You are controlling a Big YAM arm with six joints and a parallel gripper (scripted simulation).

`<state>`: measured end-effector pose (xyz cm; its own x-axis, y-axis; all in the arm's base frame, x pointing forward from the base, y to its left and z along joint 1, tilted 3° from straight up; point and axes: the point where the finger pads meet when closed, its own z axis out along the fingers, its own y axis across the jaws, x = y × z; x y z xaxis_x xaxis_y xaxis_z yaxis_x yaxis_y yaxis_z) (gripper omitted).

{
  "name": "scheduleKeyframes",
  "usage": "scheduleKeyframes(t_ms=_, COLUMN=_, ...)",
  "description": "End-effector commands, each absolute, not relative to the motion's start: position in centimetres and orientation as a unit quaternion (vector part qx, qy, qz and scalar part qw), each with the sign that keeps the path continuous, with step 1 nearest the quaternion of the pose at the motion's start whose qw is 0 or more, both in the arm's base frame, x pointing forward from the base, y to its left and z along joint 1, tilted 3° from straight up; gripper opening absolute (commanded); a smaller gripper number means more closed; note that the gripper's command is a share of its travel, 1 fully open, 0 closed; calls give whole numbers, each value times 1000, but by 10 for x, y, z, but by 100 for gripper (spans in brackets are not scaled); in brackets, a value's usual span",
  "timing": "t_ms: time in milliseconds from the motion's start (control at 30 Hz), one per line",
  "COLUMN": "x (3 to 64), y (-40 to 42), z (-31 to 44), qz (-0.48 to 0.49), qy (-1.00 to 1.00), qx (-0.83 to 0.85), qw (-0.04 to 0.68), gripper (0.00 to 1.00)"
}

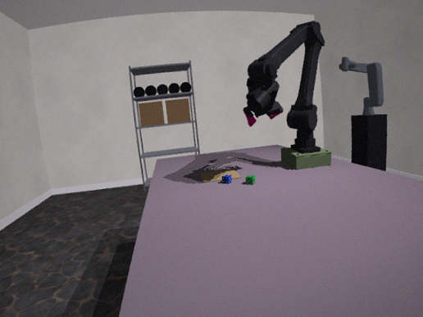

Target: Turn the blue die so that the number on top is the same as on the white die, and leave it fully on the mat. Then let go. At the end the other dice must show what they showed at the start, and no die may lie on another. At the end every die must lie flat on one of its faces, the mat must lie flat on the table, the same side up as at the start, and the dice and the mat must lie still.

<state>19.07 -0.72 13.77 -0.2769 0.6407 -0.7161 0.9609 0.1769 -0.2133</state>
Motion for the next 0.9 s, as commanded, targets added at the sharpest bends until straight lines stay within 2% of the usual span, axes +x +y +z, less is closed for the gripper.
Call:
scheduleKeyframes(t_ms=0, x=209, y=3, z=151, qz=-301, qy=728, qx=563, qw=249, gripper=100)
scheduleKeyframes(t_ms=133, x=222, y=16, z=140, qz=-287, qy=753, qx=557, qw=199, gripper=100)
scheduleKeyframes(t_ms=333, x=260, y=50, z=123, qz=-213, qy=817, qx=526, qw=103, gripper=100)
scheduleKeyframes(t_ms=500, x=274, y=61, z=120, qz=-185, qy=836, qx=511, qw=80, gripper=100)
scheduleKeyframes(t_ms=600, x=302, y=80, z=115, qz=-126, qy=869, qx=477, qw=47, gripper=100)
scheduleKeyframes(t_ms=867, x=351, y=106, z=115, qz=-27, qy=912, qx=408, qw=20, gripper=100)
